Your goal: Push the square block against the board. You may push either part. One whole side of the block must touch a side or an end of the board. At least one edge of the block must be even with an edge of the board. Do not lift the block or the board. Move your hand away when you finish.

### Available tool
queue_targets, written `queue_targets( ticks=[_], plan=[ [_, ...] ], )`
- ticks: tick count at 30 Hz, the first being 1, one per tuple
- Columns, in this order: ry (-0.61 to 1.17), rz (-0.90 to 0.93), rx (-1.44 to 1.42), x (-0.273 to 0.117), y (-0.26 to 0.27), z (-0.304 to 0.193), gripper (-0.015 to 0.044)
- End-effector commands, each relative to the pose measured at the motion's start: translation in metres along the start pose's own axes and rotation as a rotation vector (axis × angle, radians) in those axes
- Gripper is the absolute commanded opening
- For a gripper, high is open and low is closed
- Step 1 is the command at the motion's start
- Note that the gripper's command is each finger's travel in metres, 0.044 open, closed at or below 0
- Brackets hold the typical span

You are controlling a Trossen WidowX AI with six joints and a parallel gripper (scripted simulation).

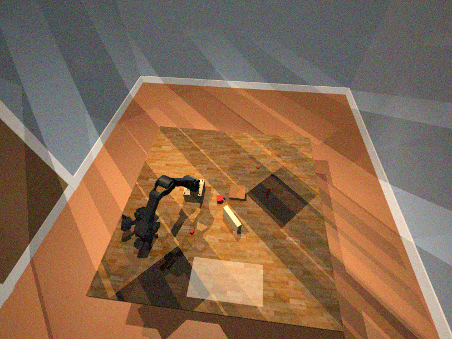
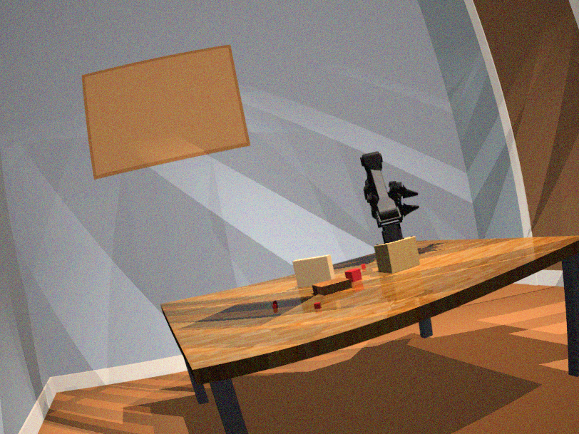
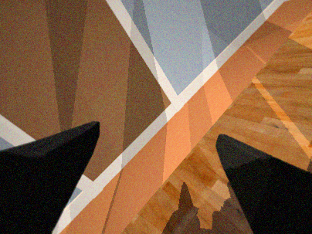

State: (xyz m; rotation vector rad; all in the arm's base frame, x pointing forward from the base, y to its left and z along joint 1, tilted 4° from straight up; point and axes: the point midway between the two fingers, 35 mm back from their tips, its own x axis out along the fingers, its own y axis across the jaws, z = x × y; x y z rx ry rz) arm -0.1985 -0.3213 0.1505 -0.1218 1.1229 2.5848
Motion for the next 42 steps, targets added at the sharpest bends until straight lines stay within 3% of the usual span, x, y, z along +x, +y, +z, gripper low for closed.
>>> queue_targets(
  ticks=[1,15,42],
  plan=[
    [0.000,0.000,0.000,0.000,0.000,0.000,0.0374],
    [0.101,-0.008,-0.284,-0.033,-0.011,-0.010,0.0006],
    [0.356,0.091,-0.976,-0.110,-0.045,-0.025,0.0000]
  ],
)
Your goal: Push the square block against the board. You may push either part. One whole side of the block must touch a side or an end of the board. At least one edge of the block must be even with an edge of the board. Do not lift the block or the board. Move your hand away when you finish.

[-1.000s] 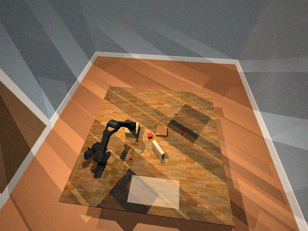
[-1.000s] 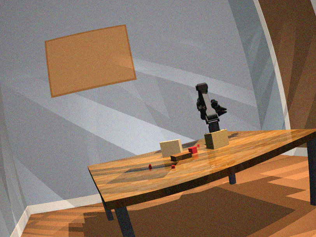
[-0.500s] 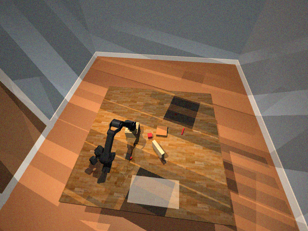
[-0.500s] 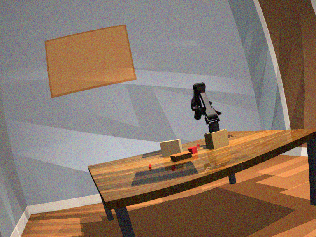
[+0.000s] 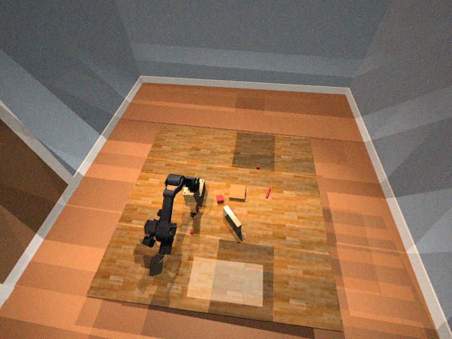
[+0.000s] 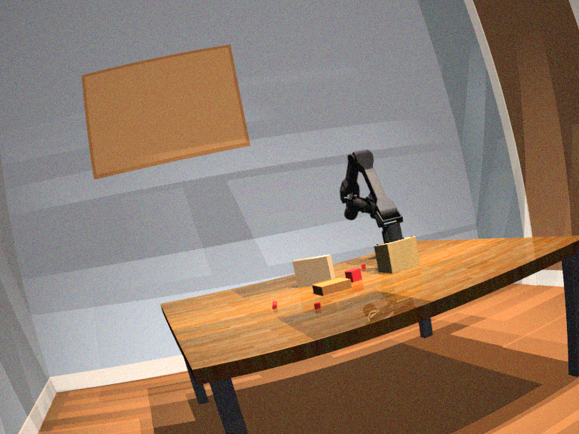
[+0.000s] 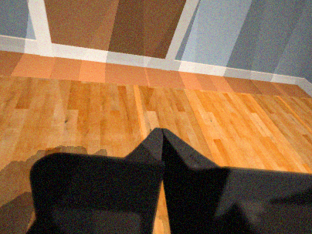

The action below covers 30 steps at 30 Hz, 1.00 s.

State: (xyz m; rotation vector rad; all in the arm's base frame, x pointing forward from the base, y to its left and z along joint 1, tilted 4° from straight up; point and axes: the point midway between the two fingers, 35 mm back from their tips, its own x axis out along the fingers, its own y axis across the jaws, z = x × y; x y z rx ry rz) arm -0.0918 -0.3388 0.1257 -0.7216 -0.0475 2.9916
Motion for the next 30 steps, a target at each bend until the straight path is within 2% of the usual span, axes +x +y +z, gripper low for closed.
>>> queue_targets(
  ticks=[1,30],
  plan=[
    [0.033,0.027,-0.108,-0.011,-0.001,-0.008,0.0000],
    [0.164,0.282,-0.918,-0.084,-0.016,-0.066,0.0000]
  ],
)
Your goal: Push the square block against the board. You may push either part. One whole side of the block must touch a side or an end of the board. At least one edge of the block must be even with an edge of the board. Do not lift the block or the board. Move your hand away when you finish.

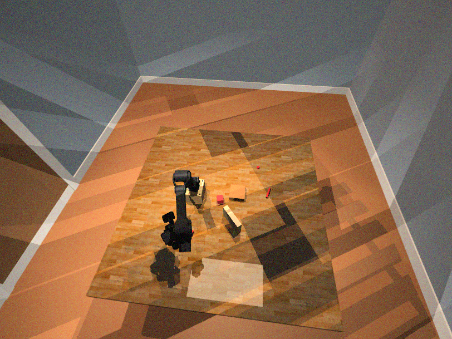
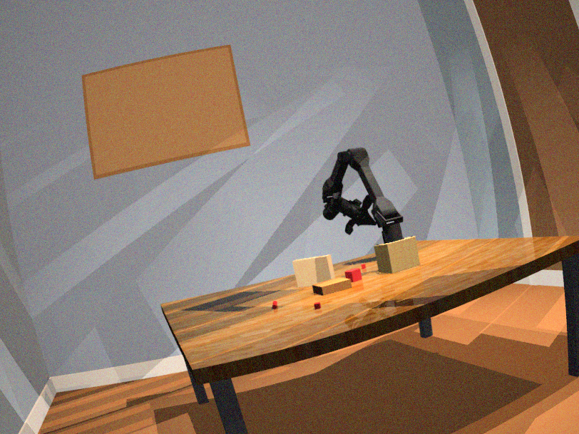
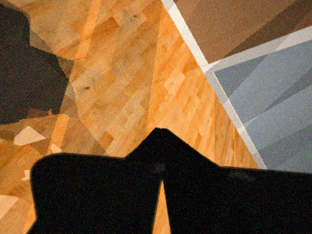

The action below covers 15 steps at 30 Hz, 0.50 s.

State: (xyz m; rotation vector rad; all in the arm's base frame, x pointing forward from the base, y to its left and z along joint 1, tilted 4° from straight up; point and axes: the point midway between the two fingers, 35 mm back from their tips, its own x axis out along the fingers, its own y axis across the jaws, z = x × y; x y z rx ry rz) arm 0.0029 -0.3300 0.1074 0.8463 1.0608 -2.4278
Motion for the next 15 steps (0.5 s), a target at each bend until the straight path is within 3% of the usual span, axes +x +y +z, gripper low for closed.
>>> queue_targets(
  ticks=[1,15],
  plan=[
    [0.007,0.043,-0.117,-0.010,0.007,-0.009,0.0000],
    [0.000,0.183,-0.528,-0.040,0.027,-0.039,0.0000]
  ],
)
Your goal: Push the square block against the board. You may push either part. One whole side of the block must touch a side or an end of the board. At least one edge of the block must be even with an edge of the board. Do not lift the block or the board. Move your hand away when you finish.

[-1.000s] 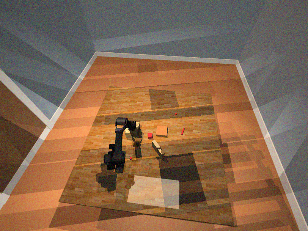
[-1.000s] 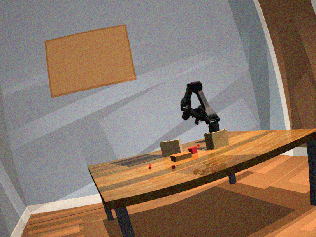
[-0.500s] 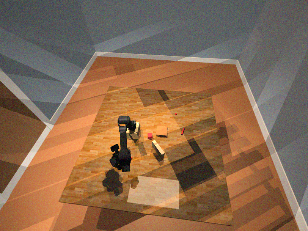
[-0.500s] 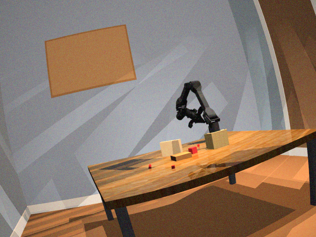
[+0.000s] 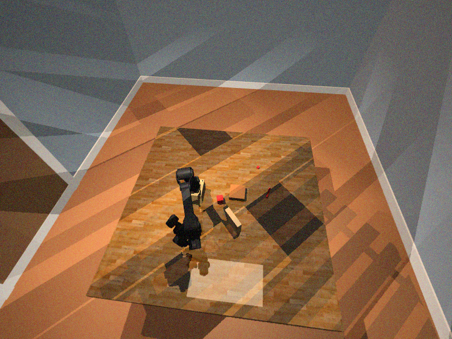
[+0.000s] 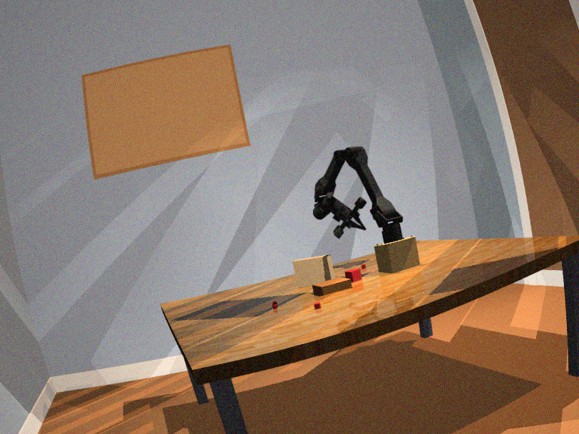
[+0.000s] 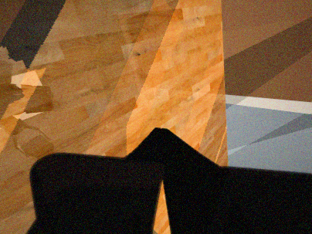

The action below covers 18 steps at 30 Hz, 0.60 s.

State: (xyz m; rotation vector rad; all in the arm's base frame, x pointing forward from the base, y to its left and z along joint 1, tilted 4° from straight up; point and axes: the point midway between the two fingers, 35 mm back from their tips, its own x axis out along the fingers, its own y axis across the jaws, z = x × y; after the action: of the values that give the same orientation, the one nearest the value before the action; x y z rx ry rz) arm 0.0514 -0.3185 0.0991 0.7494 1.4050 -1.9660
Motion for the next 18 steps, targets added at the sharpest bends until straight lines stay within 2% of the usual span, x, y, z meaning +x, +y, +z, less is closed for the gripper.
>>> queue_targets(
  ticks=[1,18],
  plan=[
    [-0.008,0.044,-0.122,-0.009,0.010,-0.006,0.0000],
    [-0.077,0.199,-0.638,-0.042,0.049,-0.035,0.0000]
  ],
)
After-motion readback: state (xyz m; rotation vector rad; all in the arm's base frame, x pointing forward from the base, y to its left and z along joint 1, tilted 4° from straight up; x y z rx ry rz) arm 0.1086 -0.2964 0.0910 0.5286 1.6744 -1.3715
